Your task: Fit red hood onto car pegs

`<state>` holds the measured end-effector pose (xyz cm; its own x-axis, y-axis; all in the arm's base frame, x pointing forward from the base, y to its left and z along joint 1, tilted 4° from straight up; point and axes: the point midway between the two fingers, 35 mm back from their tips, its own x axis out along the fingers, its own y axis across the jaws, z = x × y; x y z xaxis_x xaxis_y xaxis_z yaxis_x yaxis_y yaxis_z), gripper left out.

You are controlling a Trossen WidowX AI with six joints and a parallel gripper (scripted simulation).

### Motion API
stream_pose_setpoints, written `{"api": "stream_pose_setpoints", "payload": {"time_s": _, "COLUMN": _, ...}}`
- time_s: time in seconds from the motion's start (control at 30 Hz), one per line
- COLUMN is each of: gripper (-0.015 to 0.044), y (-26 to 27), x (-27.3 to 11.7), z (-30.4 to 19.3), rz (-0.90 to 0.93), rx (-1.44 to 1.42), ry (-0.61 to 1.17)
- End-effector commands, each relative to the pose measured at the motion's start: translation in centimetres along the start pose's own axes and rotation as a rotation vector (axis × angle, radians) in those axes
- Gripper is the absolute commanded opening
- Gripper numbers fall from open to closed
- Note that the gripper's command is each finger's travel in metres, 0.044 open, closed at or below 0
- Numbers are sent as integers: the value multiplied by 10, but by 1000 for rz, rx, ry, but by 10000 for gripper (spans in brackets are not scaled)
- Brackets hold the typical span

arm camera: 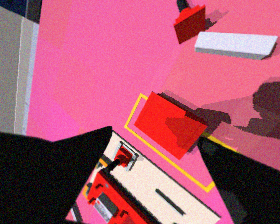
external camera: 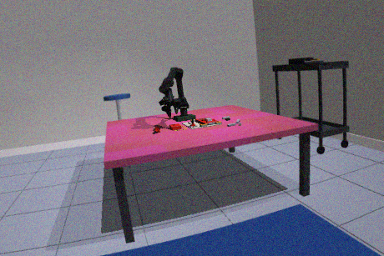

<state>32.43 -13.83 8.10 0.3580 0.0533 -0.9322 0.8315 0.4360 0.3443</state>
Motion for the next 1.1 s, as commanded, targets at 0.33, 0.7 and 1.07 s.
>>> {"api": "stream_pose_setpoints", "payload": {"time_s": 0.33, "gripper": 440, "y": 13, "x": 14, "z": -2, "rz": -263, "rx": -1160, "ry": 335}}
{"api": "stream_pose_setpoints", "payload": {"time_s": 0.7, "gripper": 440, "y": 13, "x": 14, "z": -2, "rz": -263, "rx": -1160, "ry": 335}}
{"api": "stream_pose_setpoints", "payload": {"time_s": 1.07, "gripper": 440, "y": 10, "x": 20, "z": -2, "rz": -263, "rx": -1160, "ry": 335}}
